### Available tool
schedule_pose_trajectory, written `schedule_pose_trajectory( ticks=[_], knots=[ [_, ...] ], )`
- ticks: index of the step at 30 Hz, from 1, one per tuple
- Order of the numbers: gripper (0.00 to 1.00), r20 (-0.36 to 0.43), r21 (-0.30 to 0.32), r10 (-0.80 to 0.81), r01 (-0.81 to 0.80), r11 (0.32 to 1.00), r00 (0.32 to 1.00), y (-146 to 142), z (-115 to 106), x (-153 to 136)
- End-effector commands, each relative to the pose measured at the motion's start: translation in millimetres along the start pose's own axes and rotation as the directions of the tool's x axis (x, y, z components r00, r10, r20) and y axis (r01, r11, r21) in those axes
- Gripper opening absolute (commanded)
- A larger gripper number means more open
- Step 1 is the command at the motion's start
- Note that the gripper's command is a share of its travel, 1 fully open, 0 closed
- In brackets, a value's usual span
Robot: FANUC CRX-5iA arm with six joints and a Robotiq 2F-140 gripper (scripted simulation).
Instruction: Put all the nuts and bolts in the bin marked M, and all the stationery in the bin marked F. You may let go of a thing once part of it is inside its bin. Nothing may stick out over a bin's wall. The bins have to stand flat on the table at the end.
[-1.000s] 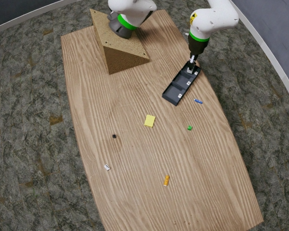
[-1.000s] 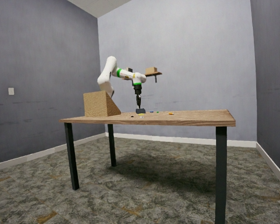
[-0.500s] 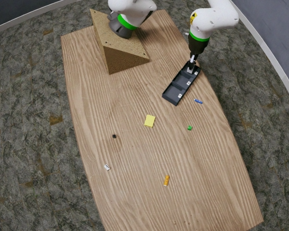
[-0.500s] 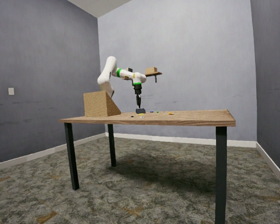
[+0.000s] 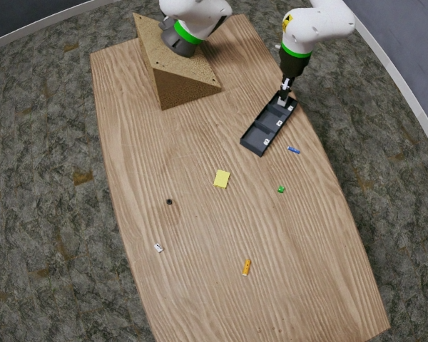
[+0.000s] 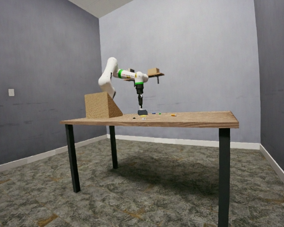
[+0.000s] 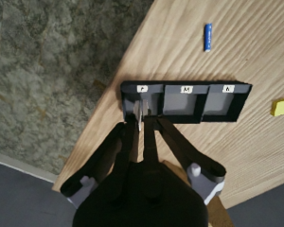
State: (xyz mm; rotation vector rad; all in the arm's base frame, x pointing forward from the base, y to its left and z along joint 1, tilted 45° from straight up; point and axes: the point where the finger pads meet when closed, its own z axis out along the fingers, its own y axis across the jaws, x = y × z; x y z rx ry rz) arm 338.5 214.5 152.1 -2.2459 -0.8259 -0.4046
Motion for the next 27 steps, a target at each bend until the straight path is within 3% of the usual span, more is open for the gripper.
schedule_pose_trajectory(
  ticks=[1,15,19,25,27],
  knots=[
    [0.15,0.000,0.000,0.000,0.000,1.000,1.000,0,-5,0],
    [0.15,0.000,0.000,0.000,0.000,1.000,1.000,0,-41,0],
    [0.15,0.000,0.000,0.000,0.000,1.000,1.000,0,-41,0],
    [0.15,0.000,0.000,0.000,0.000,1.000,1.000,0,-91,0],
    [0.15,0.000,0.000,0.000,0.000,1.000,1.000,0,-91,0]
  ],
)
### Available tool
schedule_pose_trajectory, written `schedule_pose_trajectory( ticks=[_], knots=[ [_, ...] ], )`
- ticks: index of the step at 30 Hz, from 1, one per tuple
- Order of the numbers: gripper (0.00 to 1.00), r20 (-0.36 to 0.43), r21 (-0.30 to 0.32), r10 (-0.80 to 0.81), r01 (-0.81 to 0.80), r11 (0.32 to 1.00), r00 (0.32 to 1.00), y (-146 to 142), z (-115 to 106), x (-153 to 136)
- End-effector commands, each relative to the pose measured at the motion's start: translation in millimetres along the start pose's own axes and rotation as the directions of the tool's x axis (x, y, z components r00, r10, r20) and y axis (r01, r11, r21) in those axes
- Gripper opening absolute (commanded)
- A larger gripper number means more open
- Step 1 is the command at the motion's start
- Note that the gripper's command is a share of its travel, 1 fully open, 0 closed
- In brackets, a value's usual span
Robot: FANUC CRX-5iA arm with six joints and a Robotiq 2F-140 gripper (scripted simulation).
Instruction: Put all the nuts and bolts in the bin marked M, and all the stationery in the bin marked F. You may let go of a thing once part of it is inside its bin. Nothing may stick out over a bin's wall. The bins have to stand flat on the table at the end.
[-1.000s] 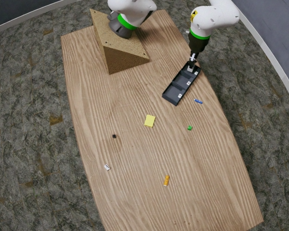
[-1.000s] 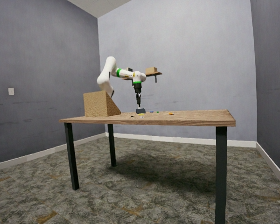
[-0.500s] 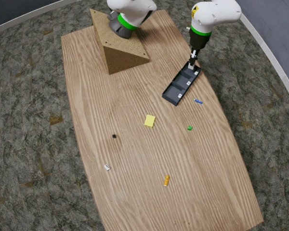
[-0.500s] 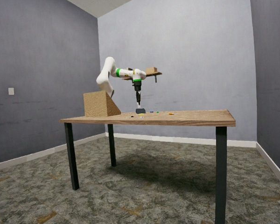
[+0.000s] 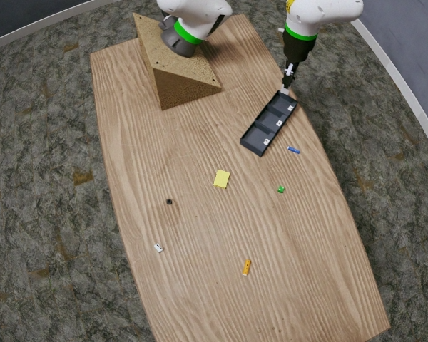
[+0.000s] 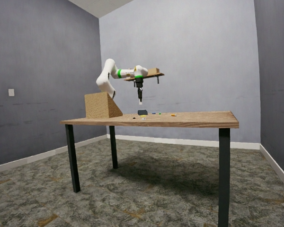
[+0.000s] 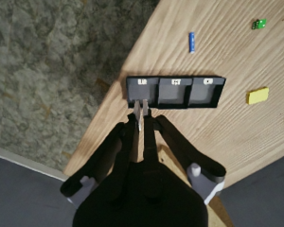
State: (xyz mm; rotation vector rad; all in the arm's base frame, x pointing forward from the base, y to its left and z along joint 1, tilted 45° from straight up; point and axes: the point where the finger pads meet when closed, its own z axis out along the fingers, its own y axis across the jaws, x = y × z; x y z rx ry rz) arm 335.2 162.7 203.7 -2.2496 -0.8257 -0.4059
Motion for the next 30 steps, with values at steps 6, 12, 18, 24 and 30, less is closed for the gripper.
schedule_pose_trajectory(
  ticks=[6,12,18,24,30],
  knots=[
    [0.15,-0.001,0.004,0.000,0.000,1.000,1.000,0,-68,0],
    [0.15,-0.001,0.004,0.000,0.000,1.000,1.000,0,-78,0],
    [0.15,-0.001,0.004,0.000,0.000,1.000,1.000,0,-78,0],
    [0.27,0.000,0.004,0.184,-0.184,0.983,0.983,30,-71,-12],
    [0.27,0.000,0.004,0.234,-0.234,0.972,0.972,75,-59,-31]
  ],
)
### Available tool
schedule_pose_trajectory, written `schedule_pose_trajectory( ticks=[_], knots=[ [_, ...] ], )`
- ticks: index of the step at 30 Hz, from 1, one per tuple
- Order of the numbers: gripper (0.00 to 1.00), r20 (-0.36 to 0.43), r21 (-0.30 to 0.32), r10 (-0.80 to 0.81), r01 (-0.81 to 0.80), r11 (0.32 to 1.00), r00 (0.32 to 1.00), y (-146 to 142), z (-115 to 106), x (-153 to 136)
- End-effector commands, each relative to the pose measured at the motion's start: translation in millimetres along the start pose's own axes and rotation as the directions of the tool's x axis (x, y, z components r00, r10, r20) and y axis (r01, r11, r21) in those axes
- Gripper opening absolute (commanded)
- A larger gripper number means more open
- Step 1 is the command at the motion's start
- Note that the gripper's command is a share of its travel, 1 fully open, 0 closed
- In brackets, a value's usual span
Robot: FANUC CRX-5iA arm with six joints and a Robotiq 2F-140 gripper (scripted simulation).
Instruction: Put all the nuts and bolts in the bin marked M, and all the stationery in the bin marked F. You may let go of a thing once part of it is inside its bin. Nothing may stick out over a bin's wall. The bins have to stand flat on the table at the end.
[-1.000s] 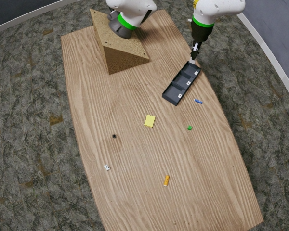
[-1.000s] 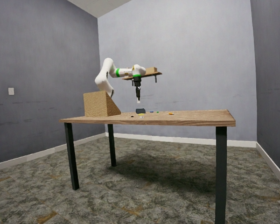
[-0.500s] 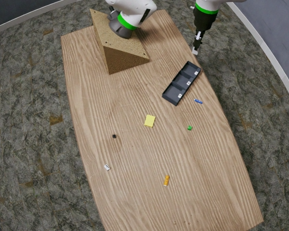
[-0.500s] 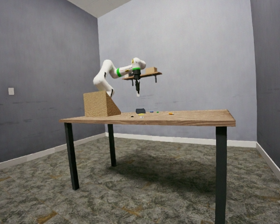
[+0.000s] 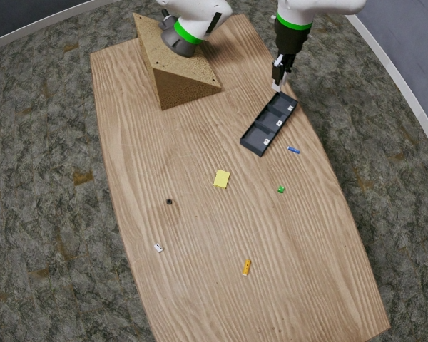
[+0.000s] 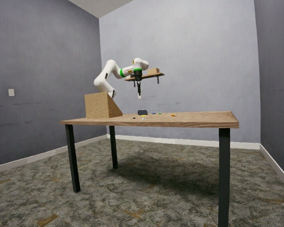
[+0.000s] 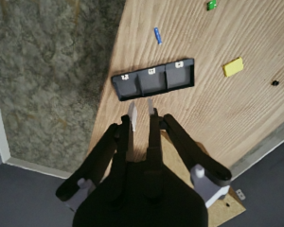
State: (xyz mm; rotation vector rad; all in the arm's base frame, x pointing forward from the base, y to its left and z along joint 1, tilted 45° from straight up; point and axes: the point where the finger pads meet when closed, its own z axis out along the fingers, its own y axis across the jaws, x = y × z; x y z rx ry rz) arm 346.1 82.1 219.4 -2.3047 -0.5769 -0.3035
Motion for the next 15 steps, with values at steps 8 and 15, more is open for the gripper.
schedule_pose_trajectory(
  ticks=[8,15],
  knots=[
    [0.27,0.000,0.000,0.022,-0.022,1.000,1.000,81,19,-13],
    [0.27,0.000,0.000,0.022,-0.022,1.000,1.000,137,32,-22]
  ],
)
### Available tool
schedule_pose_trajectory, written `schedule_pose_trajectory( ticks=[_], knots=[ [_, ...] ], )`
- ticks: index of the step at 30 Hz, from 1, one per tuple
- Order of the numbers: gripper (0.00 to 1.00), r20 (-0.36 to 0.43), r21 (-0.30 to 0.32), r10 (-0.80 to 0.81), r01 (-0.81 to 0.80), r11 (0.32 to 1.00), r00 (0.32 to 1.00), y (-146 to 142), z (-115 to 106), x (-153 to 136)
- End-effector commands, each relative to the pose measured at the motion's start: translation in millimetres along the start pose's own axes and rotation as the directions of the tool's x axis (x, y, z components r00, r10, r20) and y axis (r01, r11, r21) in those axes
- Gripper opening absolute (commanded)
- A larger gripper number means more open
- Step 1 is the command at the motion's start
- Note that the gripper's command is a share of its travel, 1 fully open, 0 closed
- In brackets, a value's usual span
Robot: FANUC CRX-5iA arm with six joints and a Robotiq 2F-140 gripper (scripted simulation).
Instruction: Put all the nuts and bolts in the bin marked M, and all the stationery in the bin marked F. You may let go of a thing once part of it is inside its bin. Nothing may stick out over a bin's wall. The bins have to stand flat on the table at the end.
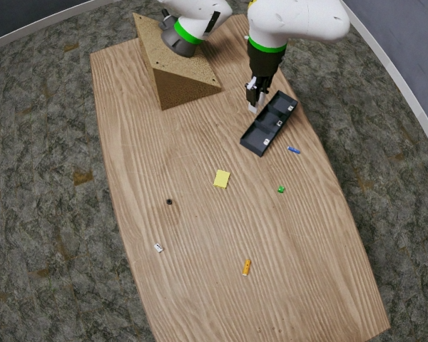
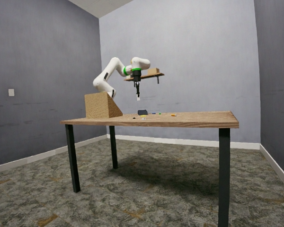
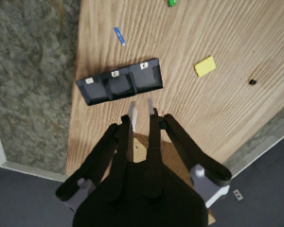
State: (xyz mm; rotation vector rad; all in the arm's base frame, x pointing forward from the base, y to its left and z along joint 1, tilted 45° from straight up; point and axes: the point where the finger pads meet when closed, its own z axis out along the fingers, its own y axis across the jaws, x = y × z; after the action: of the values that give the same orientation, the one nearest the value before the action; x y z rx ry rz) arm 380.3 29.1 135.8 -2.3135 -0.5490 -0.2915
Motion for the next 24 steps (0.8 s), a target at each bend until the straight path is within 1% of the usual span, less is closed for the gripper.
schedule_pose_trajectory(
  ticks=[1,4,6,21,23,24],
  knots=[
    [0.27,-0.001,0.003,-0.002,0.002,1.000,1.000,45,11,-4],
    [0.27,-0.001,0.003,-0.002,0.002,1.000,1.000,69,16,-8],
    [0.27,-0.001,0.003,-0.002,0.002,1.000,1.000,69,16,-8],
    [0.27,-0.001,0.003,-0.002,0.002,1.000,1.000,189,45,-26],
    [0.27,-0.001,0.003,-0.002,0.002,1.000,1.000,189,45,-26],
    [0.27,-0.001,0.003,-0.002,0.002,1.000,1.000,197,47,-28]
  ],
)
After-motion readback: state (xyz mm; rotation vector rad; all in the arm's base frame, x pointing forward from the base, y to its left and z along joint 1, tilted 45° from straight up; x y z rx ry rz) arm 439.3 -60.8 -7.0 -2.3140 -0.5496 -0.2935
